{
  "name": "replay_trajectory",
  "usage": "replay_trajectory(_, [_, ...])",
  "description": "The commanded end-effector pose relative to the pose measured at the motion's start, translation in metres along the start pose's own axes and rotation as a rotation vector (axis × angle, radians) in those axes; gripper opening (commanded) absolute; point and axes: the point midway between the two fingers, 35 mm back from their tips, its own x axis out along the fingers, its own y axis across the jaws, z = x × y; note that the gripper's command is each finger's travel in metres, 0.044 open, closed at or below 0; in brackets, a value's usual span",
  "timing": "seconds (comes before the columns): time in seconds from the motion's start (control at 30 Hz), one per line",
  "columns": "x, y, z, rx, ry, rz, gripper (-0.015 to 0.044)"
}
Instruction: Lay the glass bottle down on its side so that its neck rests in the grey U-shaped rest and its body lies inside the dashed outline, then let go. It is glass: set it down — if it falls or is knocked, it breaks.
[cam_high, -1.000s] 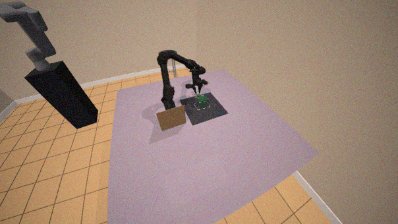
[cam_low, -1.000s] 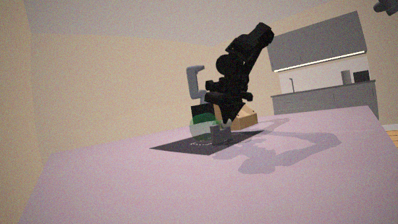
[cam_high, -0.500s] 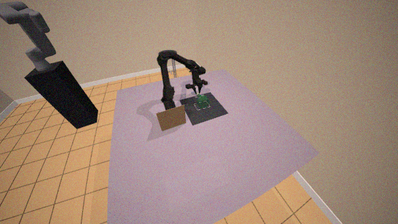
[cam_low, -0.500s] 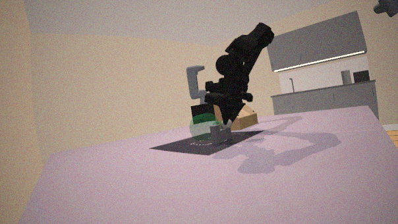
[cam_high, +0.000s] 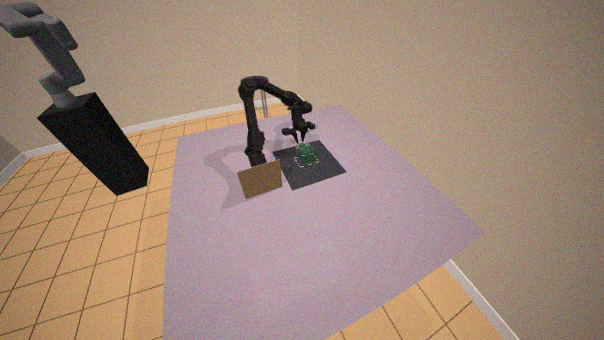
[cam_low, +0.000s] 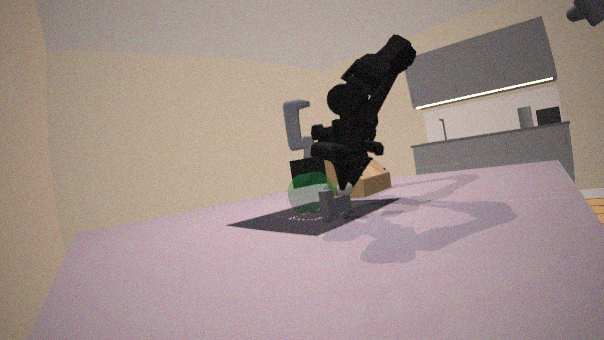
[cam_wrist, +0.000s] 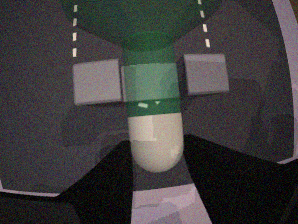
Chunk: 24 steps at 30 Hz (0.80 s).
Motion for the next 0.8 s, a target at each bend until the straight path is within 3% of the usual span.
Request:
replay_trajectory(0.0, [-0.0001, 0.0, 0.0001, 0.0, -0.001, 0.0, 0.0112])
replay_trajectory(0.27, [-0.0001, 0.0, 0.0001, 0.0, -0.001, 0.0, 0.0112])
replay_trajectory(0.67, [-0.0001, 0.0, 0.0001, 0.0, -0.001, 0.0, 0.0427])
replay_trajectory(0.77, [-0.0074, 0.0002, 0.0053, -0.002, 0.04, -0.014, 0.044])
